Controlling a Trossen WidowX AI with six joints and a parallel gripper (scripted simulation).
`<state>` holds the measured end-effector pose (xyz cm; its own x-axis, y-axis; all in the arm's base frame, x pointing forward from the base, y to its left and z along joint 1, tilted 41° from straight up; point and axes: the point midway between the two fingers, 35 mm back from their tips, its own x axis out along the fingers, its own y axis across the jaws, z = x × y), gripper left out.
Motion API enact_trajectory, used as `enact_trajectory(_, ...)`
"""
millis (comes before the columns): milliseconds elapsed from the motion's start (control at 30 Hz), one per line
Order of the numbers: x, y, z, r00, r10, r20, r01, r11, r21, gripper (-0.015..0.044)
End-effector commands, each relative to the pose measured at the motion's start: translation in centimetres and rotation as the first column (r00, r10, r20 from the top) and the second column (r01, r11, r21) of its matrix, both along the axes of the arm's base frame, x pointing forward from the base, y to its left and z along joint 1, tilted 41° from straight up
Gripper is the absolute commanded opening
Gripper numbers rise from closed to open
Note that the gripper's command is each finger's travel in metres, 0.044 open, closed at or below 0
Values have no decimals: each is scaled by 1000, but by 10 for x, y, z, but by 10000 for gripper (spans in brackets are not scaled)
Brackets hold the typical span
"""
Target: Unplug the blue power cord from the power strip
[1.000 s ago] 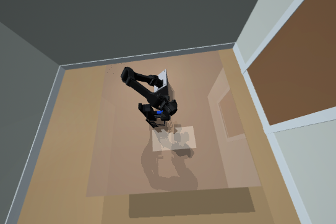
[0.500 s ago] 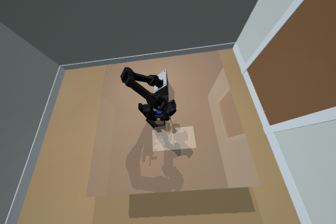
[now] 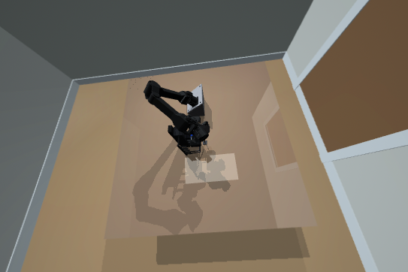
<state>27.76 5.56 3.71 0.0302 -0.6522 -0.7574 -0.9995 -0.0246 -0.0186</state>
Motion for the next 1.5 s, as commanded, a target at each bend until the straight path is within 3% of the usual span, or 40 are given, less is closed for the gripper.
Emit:
enact_trajectory(0, -1, -7, 6, 1000, 2, 2, -2, 1000, -2, 160)
enact_trajectory(633, -1, -16, -1, 1000, 2, 2, -2, 1000, -3, 160)
enact_trajectory(767, -1, -14, 0, 1000, -1, 3, 1, 1000, 0, 55)
enact_trajectory(1033, -1, -14, 0, 1000, -1, 3, 1, 1000, 0, 2)
enact_trajectory(1467, 1, -1, -10, 1000, 0, 3, 0, 1000, 2, 0)
